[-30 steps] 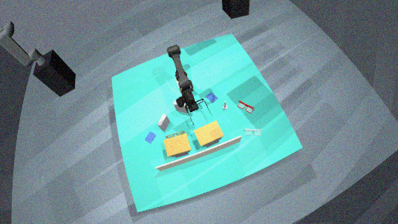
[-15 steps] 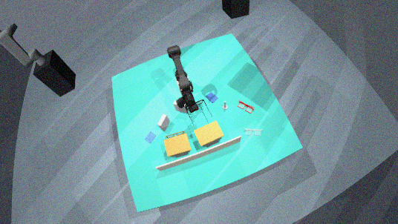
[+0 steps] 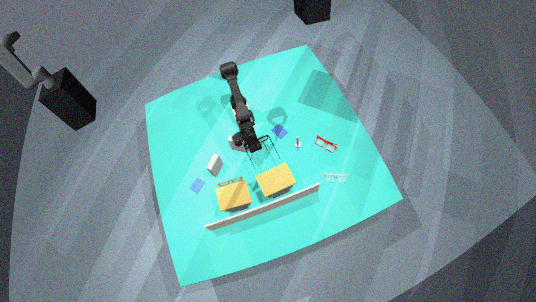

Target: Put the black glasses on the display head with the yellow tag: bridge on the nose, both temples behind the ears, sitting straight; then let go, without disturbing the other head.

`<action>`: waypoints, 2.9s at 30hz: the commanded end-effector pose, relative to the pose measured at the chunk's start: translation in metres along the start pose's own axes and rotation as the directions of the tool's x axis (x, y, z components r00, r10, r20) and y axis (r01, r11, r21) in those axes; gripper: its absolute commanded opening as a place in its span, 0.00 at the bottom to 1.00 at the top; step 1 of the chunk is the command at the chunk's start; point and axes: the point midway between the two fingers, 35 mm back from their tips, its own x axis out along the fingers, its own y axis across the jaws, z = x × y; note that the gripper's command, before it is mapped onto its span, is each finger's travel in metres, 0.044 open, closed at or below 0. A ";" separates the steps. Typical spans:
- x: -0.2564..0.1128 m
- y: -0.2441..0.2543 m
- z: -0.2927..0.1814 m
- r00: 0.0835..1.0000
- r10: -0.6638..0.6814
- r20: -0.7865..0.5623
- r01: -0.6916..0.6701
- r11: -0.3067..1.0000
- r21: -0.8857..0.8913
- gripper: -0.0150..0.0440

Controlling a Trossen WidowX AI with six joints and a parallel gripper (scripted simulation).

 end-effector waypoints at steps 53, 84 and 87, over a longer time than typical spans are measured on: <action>0.011 0.039 0.000 1.000 -0.001 0.001 0.001 1.000 -0.001 0.25; 0.012 0.080 0.000 1.000 -0.001 0.001 0.001 1.000 -0.001 0.25; 0.012 0.084 0.000 1.000 -0.001 0.001 0.001 1.000 -0.001 0.25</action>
